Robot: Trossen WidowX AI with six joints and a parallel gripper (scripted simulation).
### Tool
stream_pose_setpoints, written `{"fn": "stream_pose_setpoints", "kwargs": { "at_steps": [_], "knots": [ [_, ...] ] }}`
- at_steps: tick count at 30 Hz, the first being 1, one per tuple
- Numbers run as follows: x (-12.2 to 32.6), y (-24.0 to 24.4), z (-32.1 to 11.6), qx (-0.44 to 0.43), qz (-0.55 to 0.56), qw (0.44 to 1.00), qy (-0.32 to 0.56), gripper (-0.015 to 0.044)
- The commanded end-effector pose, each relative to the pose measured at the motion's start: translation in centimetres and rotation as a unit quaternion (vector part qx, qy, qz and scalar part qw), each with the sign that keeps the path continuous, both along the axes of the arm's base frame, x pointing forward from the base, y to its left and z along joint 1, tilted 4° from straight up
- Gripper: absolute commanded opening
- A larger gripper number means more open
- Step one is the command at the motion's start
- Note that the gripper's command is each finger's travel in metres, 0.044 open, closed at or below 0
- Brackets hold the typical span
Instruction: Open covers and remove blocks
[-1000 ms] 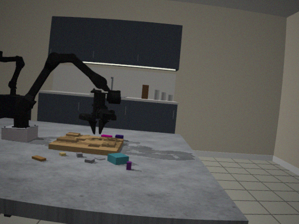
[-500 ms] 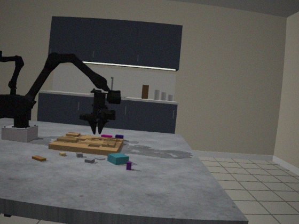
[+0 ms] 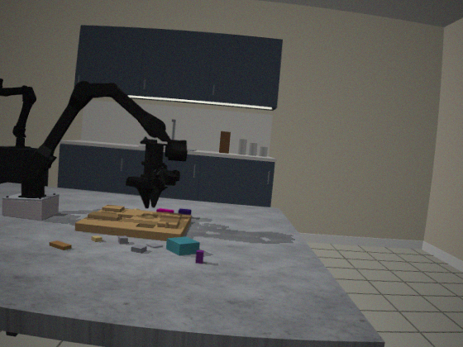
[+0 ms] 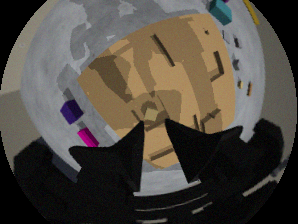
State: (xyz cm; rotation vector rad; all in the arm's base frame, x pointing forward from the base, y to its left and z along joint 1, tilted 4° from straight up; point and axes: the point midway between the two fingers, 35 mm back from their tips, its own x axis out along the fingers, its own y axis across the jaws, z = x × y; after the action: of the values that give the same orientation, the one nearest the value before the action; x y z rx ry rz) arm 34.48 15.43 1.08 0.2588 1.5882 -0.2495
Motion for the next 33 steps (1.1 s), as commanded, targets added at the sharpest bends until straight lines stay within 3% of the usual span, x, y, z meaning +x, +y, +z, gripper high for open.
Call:
{"fn": "stream_pose_setpoints", "kwargs": {
  "at_steps": [1,33],
  "knots": [
    [0.00,0.01,-0.05,0.002,0.031,1.000,0.000,0.0144],
    [0.00,0.02,-0.05,0.009,0.267,0.964,-0.003,0.0144]
  ]
}}
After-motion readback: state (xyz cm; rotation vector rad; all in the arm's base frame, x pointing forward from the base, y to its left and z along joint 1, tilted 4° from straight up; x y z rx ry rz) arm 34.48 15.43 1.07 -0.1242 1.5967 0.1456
